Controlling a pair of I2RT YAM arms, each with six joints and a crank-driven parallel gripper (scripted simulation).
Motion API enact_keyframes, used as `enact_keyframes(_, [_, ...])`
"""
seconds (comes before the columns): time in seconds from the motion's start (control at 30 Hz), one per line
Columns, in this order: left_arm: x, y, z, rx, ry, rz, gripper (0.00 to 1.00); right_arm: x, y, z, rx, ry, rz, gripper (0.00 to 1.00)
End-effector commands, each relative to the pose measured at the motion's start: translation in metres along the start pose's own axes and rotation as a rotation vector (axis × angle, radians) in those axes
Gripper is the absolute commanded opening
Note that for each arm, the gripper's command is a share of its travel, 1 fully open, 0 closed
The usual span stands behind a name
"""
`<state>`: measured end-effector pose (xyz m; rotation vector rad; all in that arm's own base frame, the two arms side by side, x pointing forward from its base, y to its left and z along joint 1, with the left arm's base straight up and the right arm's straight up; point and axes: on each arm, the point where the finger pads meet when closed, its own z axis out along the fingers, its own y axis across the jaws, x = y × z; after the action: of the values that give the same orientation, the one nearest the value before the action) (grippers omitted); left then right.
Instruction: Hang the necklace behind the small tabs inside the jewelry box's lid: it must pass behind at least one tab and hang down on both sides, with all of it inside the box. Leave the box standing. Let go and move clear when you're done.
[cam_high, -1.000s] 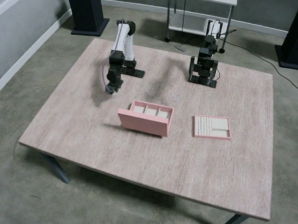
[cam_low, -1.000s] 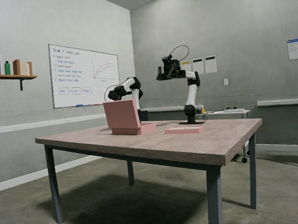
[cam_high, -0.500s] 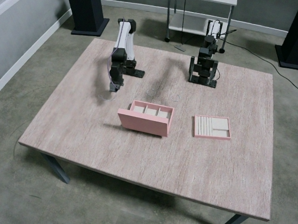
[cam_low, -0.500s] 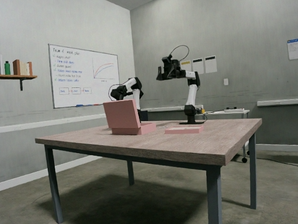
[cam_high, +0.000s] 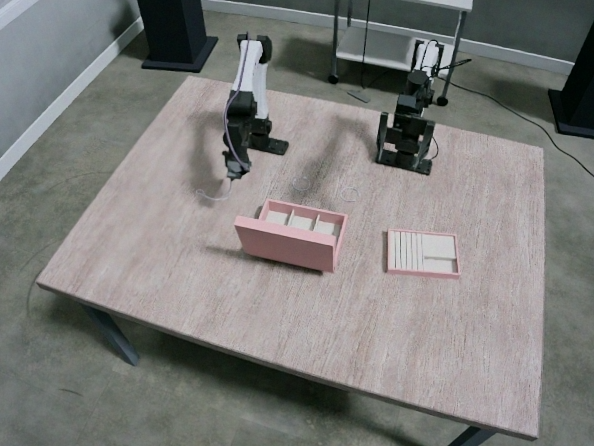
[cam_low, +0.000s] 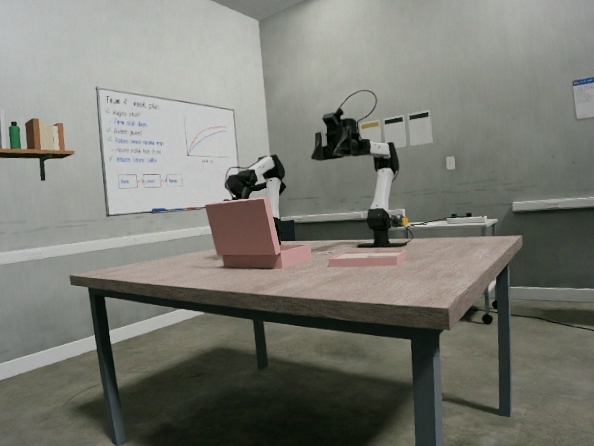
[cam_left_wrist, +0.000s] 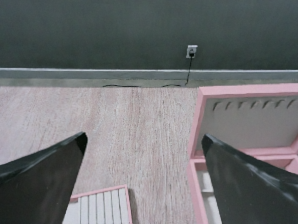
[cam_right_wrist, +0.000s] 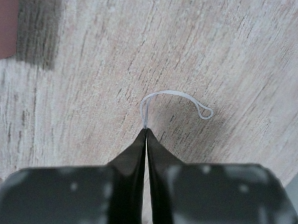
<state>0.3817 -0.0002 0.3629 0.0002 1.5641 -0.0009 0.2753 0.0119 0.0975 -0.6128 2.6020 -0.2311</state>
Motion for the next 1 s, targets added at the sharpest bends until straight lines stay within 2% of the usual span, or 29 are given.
enact_keyframes(0.0, [-0.007,0.002,-0.001,-0.008,-0.018,-0.002,1.0,-0.006,-0.004,-0.002,0.029,-0.049,-0.054,0.0])
enact_keyframes(0.97, [-0.007,0.002,-0.001,-0.008,-0.018,-0.002,1.0,-0.019,-0.012,-0.02,0.141,-0.2,-0.404,0.0])
